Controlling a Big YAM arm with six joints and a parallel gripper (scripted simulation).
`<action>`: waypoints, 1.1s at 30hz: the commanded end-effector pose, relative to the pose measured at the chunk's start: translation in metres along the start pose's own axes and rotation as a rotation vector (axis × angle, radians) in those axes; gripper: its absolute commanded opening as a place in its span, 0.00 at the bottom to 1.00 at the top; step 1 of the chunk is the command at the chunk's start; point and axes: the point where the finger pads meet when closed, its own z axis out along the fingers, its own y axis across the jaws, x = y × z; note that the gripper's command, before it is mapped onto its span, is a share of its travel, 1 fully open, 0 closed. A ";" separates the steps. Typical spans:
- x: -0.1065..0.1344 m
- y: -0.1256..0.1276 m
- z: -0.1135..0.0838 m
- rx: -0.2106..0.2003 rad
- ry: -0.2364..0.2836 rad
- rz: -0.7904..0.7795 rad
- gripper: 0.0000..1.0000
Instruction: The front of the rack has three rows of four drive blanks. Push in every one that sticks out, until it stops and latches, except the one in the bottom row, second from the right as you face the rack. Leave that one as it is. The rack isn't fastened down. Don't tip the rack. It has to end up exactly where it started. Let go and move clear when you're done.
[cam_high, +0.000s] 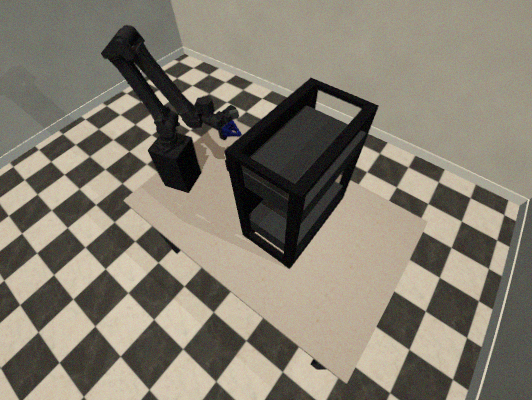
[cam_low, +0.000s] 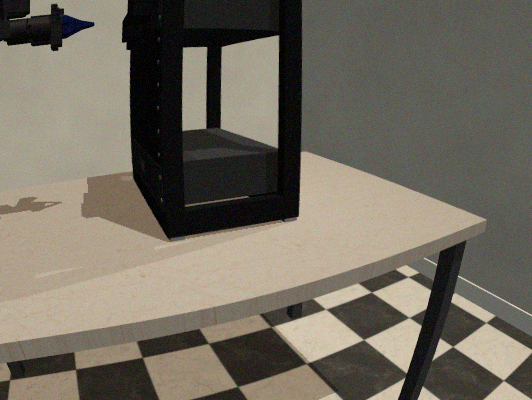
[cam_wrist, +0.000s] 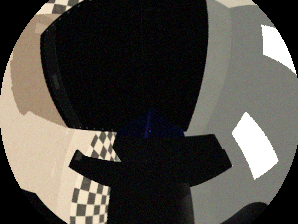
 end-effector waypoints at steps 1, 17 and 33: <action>-0.008 -0.006 0.006 0.021 -0.002 -0.001 0.00; -0.002 -0.005 0.077 0.013 0.014 0.010 0.00; -0.001 0.004 0.068 -0.007 0.006 -0.008 0.00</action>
